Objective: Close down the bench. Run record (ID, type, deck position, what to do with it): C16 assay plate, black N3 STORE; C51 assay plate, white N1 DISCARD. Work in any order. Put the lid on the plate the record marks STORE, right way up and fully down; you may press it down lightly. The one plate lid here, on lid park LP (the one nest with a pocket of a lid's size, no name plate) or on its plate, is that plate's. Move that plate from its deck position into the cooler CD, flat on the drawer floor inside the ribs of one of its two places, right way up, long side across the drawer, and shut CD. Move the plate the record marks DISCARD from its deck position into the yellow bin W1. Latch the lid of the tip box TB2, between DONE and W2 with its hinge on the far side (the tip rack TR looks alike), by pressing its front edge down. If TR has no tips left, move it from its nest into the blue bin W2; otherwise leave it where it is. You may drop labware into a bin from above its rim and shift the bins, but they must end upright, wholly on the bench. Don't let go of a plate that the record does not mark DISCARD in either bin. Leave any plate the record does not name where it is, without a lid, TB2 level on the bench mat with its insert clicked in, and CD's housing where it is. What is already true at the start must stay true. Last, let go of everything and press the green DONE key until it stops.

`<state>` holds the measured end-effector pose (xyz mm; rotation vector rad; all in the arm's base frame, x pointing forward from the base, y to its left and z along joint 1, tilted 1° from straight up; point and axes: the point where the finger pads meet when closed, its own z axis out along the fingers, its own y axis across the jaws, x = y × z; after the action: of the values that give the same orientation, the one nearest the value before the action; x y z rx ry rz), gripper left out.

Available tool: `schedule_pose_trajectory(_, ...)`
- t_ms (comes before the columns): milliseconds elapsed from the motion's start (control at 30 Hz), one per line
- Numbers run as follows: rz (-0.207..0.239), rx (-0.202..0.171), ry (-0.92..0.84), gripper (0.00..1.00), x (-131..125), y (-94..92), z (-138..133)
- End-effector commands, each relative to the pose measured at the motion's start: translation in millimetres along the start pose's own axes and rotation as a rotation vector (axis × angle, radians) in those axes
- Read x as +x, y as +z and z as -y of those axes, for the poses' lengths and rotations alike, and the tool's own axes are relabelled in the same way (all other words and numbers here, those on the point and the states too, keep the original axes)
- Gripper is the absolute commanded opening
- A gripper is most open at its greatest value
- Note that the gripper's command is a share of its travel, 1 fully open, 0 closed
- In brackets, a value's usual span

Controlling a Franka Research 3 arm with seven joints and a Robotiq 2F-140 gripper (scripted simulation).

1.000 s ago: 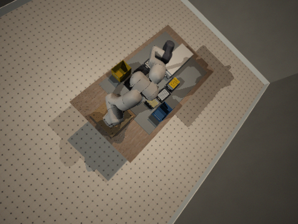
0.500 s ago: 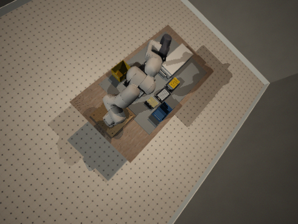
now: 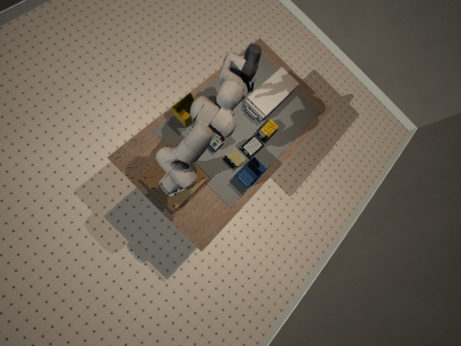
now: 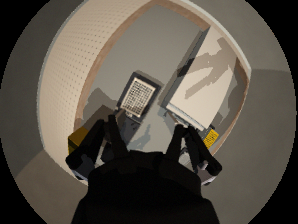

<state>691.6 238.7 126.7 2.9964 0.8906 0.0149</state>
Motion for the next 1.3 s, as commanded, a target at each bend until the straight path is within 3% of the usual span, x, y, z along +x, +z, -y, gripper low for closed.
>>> schedule_pose_trajectory(0,0.013,0.009,0.251,0.66,2.6,1.6,9.4)
schedule_pose_trajectory(200,0.016,0.01,0.422,0.66,17.0,0.0,23.3)
schedule_pose_trajectory(333,0.016,0.01,0.422,0.66,27.6,-1.2,33.6)
schedule_pose_trajectory(1267,0.016,0.01,0.422,0.66,27.6,-1.2,33.6)
